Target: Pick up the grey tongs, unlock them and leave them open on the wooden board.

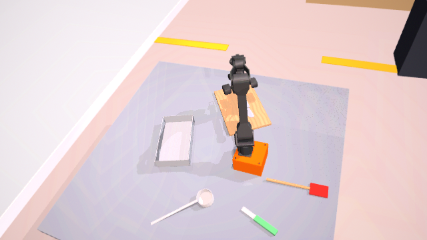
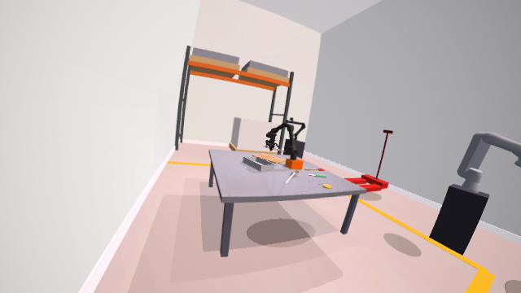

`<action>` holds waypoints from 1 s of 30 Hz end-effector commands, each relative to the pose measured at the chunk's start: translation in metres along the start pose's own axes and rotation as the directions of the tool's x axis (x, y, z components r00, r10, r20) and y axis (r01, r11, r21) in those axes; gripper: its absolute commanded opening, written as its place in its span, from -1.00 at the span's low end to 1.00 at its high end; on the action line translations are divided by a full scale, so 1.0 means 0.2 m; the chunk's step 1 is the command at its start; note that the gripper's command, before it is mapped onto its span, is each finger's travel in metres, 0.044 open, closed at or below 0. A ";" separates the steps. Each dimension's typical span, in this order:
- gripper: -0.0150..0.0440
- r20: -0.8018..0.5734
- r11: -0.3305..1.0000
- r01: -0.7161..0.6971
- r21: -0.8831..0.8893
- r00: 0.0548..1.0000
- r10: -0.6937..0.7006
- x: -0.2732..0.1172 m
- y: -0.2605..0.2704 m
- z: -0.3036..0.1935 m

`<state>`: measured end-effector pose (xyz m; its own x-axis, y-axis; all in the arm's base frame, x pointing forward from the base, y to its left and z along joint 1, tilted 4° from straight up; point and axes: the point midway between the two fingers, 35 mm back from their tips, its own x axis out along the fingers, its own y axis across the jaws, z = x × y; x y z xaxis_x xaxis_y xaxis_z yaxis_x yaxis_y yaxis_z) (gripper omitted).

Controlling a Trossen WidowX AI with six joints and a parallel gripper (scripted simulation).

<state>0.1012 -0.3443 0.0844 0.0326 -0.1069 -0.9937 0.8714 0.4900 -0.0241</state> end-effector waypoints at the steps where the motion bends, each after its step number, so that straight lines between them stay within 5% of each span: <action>1: -1.00 -0.007 1.000 0.001 -0.006 1.000 -0.001 0.05 0.00 -0.01; 30: -1.00 -0.007 1.000 0.000 -0.005 1.000 -0.001 0.28 0.00 -0.02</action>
<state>0.1020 -0.3478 0.0350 0.0324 -0.1065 -0.9938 0.8716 0.4896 -0.0240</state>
